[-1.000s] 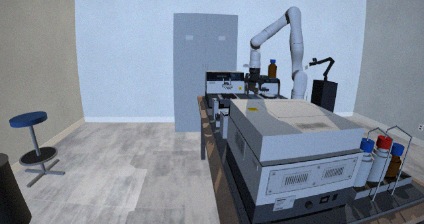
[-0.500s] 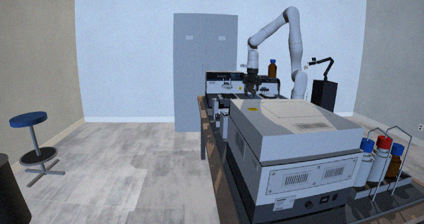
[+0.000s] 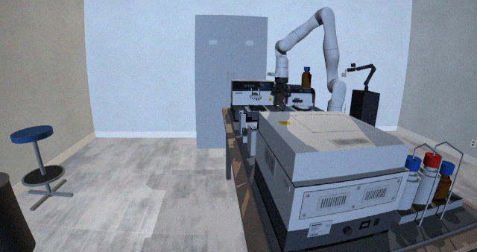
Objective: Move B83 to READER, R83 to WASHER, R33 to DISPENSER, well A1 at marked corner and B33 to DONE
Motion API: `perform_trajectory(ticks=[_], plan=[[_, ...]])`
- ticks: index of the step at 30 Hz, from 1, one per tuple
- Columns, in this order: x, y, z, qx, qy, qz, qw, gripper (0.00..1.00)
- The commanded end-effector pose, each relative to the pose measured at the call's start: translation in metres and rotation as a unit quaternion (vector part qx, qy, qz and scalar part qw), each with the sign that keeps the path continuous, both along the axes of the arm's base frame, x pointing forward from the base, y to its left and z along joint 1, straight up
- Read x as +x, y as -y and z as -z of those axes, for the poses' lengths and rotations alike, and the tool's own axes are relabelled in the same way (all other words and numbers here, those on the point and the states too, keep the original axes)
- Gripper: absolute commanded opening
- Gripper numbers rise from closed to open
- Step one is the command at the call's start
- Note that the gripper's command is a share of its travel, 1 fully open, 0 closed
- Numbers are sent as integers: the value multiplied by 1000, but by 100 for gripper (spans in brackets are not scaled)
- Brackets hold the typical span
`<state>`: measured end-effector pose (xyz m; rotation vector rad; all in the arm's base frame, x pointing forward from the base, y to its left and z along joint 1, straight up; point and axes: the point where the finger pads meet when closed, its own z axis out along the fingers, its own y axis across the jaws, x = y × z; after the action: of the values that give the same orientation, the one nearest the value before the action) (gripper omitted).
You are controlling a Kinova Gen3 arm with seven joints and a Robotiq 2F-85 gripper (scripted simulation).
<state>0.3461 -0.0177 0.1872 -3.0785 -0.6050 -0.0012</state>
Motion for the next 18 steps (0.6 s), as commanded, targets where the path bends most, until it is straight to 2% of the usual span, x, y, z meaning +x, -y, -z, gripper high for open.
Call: perform_trajectory(ticks=[1,11,14,18], plan=[[4,-5,0,-2,0,2,1000,100],[24,-32,0,-2,0,2,1000,100],[30,-40,0,-2,0,57,998,100],[33,-45,0,-2,0,57,998,100]])
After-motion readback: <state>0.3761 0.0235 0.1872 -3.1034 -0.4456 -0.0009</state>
